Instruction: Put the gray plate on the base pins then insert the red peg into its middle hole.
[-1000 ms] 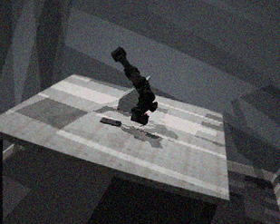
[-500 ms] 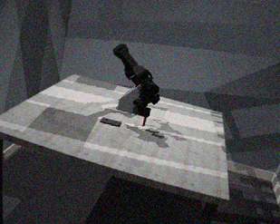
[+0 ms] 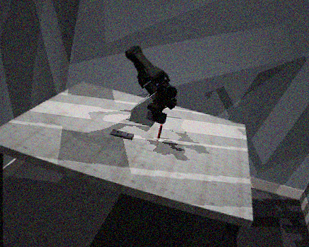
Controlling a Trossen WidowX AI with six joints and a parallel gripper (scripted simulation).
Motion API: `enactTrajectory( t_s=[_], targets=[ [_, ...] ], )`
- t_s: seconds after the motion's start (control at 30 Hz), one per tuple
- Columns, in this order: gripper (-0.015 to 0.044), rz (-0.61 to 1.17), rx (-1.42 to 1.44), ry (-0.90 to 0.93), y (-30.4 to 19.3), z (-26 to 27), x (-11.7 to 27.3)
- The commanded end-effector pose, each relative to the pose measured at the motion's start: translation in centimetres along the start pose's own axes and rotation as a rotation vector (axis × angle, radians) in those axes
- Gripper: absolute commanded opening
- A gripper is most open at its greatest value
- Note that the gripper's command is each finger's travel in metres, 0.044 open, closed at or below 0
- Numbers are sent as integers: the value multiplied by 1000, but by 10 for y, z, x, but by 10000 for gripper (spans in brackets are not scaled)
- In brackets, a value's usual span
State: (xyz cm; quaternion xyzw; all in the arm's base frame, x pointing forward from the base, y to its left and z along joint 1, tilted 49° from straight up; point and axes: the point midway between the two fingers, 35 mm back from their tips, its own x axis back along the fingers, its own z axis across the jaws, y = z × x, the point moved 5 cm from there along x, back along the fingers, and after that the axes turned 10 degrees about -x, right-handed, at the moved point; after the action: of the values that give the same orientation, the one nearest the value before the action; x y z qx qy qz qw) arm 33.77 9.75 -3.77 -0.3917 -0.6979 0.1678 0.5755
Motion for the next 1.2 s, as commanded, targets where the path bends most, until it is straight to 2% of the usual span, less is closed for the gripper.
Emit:
enactTrajectory(
  t_s=[0.0, 1.17],
  targets=[
    [0, -7, 9, 5, -10, -8, -4],
    [0, -16, 170, 2, -98, -54, -51]
  ],
)
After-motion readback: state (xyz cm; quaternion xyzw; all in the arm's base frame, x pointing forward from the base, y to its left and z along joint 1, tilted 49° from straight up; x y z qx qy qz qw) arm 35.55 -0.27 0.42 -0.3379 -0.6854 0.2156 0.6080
